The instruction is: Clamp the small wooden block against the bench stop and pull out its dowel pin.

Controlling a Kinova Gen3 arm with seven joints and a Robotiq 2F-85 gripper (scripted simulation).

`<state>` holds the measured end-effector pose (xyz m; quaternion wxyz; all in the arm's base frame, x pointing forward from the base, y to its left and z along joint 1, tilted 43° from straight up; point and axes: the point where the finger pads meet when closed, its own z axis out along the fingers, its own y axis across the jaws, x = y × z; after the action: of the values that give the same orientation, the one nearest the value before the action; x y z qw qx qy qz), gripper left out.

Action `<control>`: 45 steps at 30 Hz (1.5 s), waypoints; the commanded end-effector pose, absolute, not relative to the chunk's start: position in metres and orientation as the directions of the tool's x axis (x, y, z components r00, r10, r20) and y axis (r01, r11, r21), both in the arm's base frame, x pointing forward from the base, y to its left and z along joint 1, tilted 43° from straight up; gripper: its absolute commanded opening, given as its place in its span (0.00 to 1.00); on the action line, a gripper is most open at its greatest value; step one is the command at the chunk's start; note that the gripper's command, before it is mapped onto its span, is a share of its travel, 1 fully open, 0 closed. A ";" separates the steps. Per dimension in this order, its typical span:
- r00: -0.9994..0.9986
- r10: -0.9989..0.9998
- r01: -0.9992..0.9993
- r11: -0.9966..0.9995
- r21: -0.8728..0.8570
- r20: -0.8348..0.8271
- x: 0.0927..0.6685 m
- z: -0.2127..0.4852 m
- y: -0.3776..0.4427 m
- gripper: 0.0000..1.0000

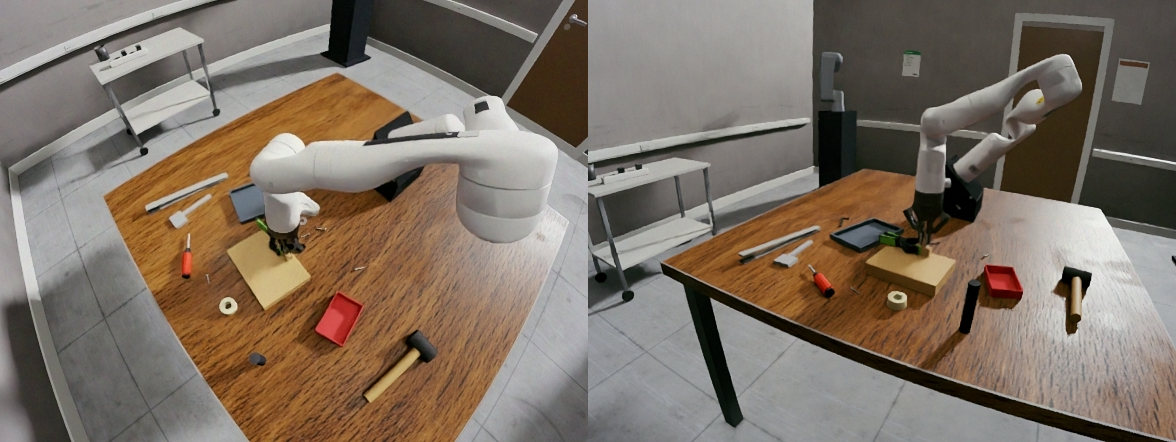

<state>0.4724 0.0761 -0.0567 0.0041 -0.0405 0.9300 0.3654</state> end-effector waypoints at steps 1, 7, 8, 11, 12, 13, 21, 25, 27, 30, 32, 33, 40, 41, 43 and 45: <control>-0.996 -0.075 -0.084 0.730 0.678 -0.043 0.473 -0.056 0.075 0.10; -0.996 -0.080 -0.090 0.729 0.678 -0.047 0.473 -0.056 0.075 0.10; -0.996 -0.081 -0.092 0.729 0.678 -0.048 0.473 -0.056 0.075 0.10; -0.995 -0.084 -0.097 0.729 0.678 -0.052 0.473 -0.056 0.075 0.10; -0.995 -0.086 -0.099 0.729 0.678 -0.053 0.473 -0.056 0.075 0.10; -0.995 -0.087 -0.100 0.729 0.678 -0.054 0.473 -0.056 0.075 0.10; -0.994 -0.094 -0.111 0.728 0.677 -0.061 0.473 -0.056 0.075 0.10; -0.993 -0.100 -0.118 0.727 0.677 -0.066 0.473 -0.056 0.075 0.10; -0.992 -0.102 -0.121 0.727 0.676 -0.068 0.473 -0.056 0.075 0.10; -0.992 -0.106 -0.127 0.726 0.676 -0.072 0.473 -0.056 0.075 0.10; -0.991 -0.109 -0.130 0.726 0.676 -0.074 0.473 -0.056 0.075 0.10; -0.991 -0.110 -0.132 0.725 0.676 -0.076 0.473 -0.056 0.075 0.10; -0.990 -0.117 -0.142 0.724 0.675 -0.082 0.473 -0.056 0.075 0.10; -0.989 -0.118 -0.143 0.724 0.675 -0.083 0.473 -0.056 0.075 0.10; -0.989 -0.121 -0.147 0.724 0.674 -0.086 0.473 -0.056 0.075 0.10; -0.988 -0.124 -0.151 0.723 0.674 -0.089 0.473 -0.056 0.075 0.10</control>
<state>0.4724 0.0761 -0.0567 0.0165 -0.0723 0.9280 0.3650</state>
